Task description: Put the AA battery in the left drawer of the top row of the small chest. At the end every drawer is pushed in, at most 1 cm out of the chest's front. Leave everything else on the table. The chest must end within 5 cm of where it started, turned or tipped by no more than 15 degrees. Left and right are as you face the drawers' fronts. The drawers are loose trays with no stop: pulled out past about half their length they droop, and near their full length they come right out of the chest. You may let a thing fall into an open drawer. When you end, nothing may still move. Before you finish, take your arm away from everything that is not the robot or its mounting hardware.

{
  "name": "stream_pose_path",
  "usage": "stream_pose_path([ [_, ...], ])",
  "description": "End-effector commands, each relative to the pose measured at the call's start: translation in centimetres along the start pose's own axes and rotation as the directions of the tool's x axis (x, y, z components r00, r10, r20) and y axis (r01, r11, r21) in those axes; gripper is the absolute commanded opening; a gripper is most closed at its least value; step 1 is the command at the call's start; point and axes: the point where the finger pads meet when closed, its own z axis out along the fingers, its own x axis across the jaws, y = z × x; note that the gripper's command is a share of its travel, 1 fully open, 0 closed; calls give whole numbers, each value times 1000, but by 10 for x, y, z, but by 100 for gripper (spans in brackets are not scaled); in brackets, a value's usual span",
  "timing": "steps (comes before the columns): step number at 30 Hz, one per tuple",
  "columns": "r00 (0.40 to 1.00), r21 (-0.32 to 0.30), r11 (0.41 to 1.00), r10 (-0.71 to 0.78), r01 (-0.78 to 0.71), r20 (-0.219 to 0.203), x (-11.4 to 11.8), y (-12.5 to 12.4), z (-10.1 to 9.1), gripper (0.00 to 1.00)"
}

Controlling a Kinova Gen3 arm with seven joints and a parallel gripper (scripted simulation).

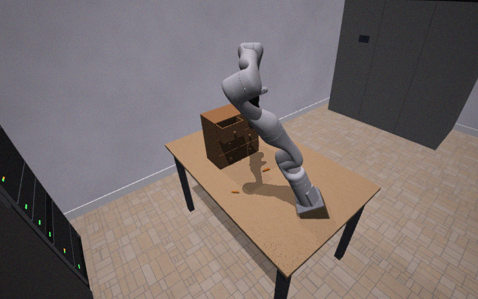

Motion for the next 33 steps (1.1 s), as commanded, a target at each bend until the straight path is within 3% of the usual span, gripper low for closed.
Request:
stream_pose_path([
  [1,1000,10,1000,4,-4,-1,0,-2,-1,67],
  [10,1000,11,1000,-3,3,-6,-1,-1,2,67],
  [22,995,-8,995,-102,102,-8,-22,16,24,67],
  [33,937,-38,936,-350,349,-18,-62,47,83,67],
])
